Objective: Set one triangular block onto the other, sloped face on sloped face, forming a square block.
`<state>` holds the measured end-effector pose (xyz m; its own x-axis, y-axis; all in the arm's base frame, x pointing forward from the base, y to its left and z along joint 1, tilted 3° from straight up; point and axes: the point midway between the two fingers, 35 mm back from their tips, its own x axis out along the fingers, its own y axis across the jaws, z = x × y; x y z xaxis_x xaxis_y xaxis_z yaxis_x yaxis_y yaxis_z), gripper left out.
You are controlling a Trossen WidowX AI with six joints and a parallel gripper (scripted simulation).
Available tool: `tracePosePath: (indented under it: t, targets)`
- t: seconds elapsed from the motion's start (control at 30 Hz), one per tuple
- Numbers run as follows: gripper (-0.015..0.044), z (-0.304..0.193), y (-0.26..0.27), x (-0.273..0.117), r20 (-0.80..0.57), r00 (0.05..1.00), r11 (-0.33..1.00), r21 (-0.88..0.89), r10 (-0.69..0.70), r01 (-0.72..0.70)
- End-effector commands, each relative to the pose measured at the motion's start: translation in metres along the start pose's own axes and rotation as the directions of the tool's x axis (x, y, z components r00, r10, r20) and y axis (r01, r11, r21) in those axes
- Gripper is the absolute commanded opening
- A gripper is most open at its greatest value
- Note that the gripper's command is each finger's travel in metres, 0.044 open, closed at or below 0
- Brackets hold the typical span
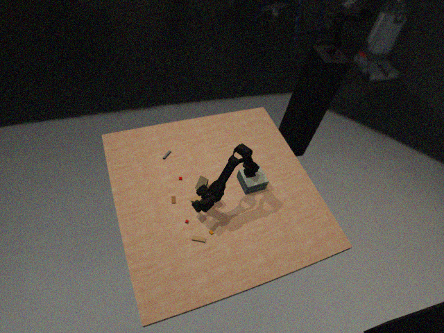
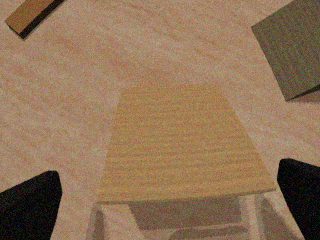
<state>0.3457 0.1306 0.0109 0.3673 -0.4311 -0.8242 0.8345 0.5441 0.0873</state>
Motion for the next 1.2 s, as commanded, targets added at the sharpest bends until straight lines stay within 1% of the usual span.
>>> tracePosePath:
  t: [0.0,0.53,0.7,0.9,1.17]
  targets:
    - [0.0440,-0.003,-0.004,0.012,-0.003,1.000,1.000,-0.013,-0.014,0.014]
    - [0.0440,-0.003,-0.005,0.038,-0.001,1.000,1.000,-0.013,-0.014,0.014]
    - [0.0440,-0.003,-0.005,0.040,0.000,1.000,1.000,-0.013,-0.014,0.014]
    - [0.0282,-0.003,-0.005,0.040,0.000,1.000,1.000,-0.013,-0.014,0.014]
    - [0.0229,-0.003,-0.005,0.040,0.000,1.000,1.000,-0.013,-0.014,0.014]
